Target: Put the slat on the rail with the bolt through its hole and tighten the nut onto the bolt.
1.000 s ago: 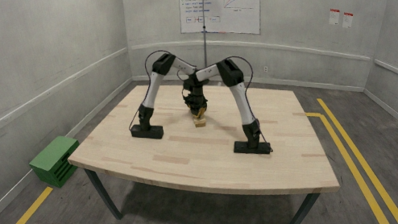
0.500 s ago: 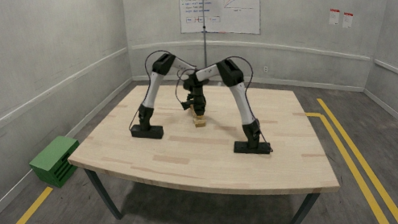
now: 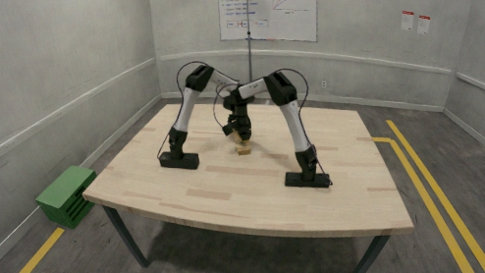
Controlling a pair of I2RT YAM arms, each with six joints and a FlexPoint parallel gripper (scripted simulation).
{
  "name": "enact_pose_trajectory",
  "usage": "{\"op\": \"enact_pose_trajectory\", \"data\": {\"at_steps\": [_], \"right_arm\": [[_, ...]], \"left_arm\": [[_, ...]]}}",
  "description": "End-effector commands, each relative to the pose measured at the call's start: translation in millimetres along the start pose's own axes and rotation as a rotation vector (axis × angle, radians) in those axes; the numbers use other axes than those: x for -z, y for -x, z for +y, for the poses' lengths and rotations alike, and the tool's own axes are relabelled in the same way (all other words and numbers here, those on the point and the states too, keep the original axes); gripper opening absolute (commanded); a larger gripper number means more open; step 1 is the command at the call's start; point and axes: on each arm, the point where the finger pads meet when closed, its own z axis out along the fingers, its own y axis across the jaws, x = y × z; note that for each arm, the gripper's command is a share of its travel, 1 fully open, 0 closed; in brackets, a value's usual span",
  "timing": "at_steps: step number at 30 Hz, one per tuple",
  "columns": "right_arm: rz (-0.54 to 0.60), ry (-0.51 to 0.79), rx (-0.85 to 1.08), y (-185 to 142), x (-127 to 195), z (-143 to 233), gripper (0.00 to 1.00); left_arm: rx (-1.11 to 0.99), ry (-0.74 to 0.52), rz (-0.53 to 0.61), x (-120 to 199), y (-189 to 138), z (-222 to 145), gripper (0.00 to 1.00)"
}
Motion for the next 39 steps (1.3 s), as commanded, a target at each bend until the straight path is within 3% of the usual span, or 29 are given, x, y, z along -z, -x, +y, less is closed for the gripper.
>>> {"op": "enact_pose_trajectory", "data": {"at_steps": [1,39], "right_arm": [[-0.012,-0.003,0.022,2.6,7.6,-0.9,0.36],[-0.011,-0.001,0.022,2.6,2.2,-1.0,0.36]], "left_arm": [[-0.001,-0.016,-0.009,5.3,1.1,-4.0,0.67],[-0.001,-0.016,-0.009,5.3,1.1,-4.0,0.67]]}}
